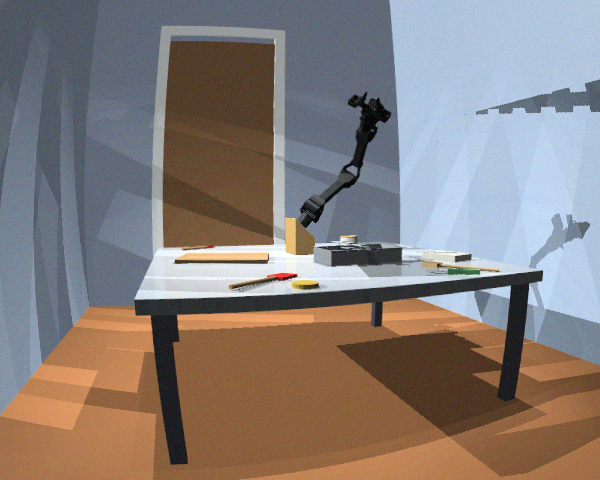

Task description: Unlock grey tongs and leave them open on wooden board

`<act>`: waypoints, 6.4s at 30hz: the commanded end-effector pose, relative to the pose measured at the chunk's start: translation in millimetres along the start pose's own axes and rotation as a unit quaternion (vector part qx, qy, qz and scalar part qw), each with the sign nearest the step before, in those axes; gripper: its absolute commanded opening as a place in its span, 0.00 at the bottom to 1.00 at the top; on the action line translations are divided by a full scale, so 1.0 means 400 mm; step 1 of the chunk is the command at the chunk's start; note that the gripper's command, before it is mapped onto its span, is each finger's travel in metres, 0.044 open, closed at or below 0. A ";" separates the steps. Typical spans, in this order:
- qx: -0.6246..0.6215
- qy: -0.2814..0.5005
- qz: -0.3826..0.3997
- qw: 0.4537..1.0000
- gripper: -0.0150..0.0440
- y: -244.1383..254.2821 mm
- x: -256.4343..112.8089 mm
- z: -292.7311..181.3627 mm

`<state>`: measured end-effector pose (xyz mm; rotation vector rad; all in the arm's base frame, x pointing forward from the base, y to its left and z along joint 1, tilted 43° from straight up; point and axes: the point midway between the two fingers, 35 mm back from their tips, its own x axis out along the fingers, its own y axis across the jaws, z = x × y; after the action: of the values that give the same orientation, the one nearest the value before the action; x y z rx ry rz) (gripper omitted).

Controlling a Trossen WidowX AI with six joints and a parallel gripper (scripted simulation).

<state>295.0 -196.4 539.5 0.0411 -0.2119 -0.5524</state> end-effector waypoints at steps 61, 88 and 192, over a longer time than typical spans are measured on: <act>-0.164 0.714 0.332 0.594 0.69 0.643 -0.460 -1.150; -0.164 0.714 0.333 0.594 0.69 0.663 -0.486 -1.256; 0.134 0.830 0.250 0.481 0.00 0.330 -0.257 -1.350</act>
<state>390.1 -12.4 16.3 0.6958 1.5935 0.4213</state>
